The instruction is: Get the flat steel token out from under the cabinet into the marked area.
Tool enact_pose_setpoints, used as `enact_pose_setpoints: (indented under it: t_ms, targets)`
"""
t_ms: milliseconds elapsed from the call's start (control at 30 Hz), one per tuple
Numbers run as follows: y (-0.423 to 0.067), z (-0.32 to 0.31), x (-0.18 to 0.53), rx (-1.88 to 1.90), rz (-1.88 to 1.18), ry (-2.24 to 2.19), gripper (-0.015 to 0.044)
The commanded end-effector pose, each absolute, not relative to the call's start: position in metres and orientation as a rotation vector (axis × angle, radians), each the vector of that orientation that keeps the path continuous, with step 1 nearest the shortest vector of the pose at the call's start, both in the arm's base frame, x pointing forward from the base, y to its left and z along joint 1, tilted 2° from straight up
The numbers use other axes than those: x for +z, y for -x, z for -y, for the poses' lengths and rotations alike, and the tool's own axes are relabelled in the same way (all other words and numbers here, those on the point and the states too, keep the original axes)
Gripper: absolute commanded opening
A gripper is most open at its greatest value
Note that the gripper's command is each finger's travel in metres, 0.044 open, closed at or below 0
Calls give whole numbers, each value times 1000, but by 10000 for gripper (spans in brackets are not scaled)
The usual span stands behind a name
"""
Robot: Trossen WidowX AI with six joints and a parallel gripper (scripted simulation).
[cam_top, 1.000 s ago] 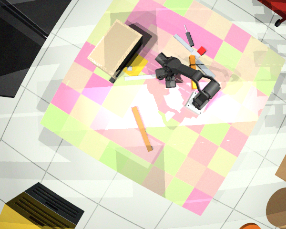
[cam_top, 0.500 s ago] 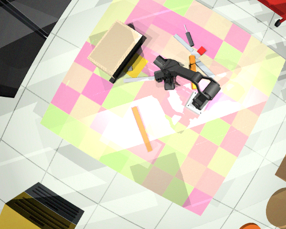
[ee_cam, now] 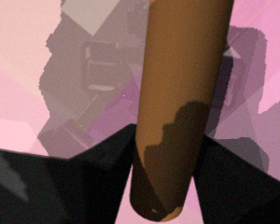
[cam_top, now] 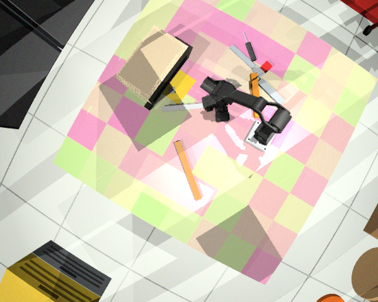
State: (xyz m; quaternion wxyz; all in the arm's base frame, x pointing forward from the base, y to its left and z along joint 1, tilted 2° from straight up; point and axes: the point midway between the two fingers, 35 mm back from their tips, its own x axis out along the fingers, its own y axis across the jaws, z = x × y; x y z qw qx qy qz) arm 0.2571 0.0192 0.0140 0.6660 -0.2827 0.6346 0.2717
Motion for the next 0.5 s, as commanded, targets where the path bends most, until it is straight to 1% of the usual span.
enact_pose_setpoints:
  t_ms: [0, 467]
  targets:
    - [-258, -25, 16, 609, -1419, 636, 0]
    - [-256, -38, 16, 610, -1418, 635, 0]
